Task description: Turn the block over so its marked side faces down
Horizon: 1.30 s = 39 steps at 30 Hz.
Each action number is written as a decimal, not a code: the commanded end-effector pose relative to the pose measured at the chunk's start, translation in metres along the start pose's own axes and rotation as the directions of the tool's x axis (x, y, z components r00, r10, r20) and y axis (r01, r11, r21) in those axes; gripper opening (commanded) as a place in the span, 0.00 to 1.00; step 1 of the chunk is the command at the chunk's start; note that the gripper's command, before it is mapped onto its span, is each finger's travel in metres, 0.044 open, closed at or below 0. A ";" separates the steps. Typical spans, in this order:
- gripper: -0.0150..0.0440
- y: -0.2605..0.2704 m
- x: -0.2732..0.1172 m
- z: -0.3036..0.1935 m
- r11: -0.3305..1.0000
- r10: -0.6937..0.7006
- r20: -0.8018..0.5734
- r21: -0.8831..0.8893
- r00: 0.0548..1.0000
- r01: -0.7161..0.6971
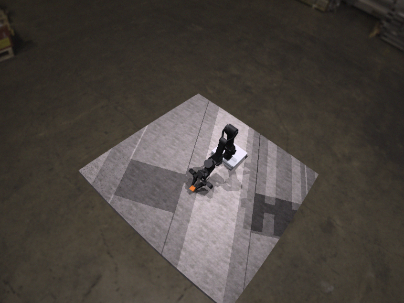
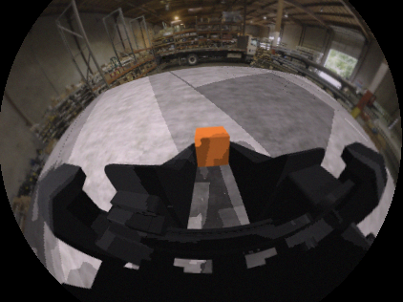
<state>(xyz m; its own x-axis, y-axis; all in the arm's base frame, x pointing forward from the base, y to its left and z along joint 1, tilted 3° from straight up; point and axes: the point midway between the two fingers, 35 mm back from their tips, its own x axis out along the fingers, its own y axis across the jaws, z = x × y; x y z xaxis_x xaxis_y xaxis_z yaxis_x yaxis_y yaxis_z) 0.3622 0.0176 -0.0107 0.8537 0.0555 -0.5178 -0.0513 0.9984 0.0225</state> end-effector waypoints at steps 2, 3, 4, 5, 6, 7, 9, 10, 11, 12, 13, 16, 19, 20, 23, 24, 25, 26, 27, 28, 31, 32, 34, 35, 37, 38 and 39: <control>0.25 -0.001 0.000 0.001 1.000 -0.004 0.007 0.004 1.000 0.004; 0.25 -0.001 0.000 0.001 1.000 -0.004 0.007 0.004 1.000 0.004; 0.25 -0.001 0.000 0.001 1.000 -0.004 0.007 0.004 1.000 0.004; 0.25 -0.001 0.000 0.001 1.000 -0.004 0.007 0.004 1.000 0.004; 0.25 -0.001 0.000 0.001 1.000 -0.004 0.007 0.004 1.000 0.004; 0.30 -0.001 0.000 0.001 1.000 -0.004 0.007 0.004 1.000 0.004; 0.39 -0.001 0.000 0.001 1.000 -0.004 0.007 0.004 1.000 0.004; 0.43 -0.001 0.000 0.001 1.000 -0.004 0.007 0.004 1.000 0.004; 0.48 -0.001 0.000 0.001 1.000 -0.004 0.007 0.004 1.000 0.004; 0.52 -0.001 0.000 0.001 1.000 -0.004 0.007 0.004 1.000 0.004; 0.57 -0.001 0.000 0.001 1.000 -0.004 0.007 0.004 1.000 0.004; 0.70 -0.001 0.000 0.001 1.000 -0.004 0.007 0.004 1.000 0.004; 0.83 -0.001 0.000 0.001 1.000 -0.004 0.007 0.004 1.000 0.004; 0.88 -0.001 0.000 0.001 1.000 -0.004 0.007 0.004 1.000 0.004; 1.00 -0.001 0.000 0.001 1.000 -0.004 0.007 0.004 1.000 0.004; 1.00 -0.001 0.000 0.001 1.000 -0.004 0.007 0.004 1.000 0.004; 1.00 -0.001 0.000 0.001 1.000 -0.004 0.007 0.004 1.000 0.004; 1.00 -0.001 0.000 0.001 1.000 -0.004 0.007 0.004 1.000 0.004; 1.00 -0.001 0.000 0.001 1.000 -0.004 0.007 0.004 1.000 0.004; 1.00 -0.001 0.000 0.001 1.000 -0.004 0.007 0.004 1.000 0.004; 1.00 -0.001 0.000 0.001 1.000 -0.004 0.007 0.004 1.000 0.004; 1.00 -0.001 0.000 0.001 1.000 -0.004 0.007 0.004 1.000 0.004; 1.00 -0.001 0.000 0.001 1.000 -0.004 0.007 0.004 1.000 0.004; 1.00 -0.001 0.000 0.001 1.000 -0.004 0.007 0.004 1.000 0.004; 1.00 -0.001 0.000 0.001 1.000 -0.004 0.007 0.004 1.000 0.004; 1.00 -0.001 0.000 0.001 1.000 -0.004 0.007 0.004 1.000 0.004; 1.00 -0.001 0.000 0.001 1.000 -0.004 0.007 0.004 1.000 0.004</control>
<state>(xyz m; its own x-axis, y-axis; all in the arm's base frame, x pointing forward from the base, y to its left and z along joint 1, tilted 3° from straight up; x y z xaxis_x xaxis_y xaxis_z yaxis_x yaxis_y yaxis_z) 0.3622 0.0176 -0.0104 0.8553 0.0555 -0.5151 -0.0512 0.9984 0.0225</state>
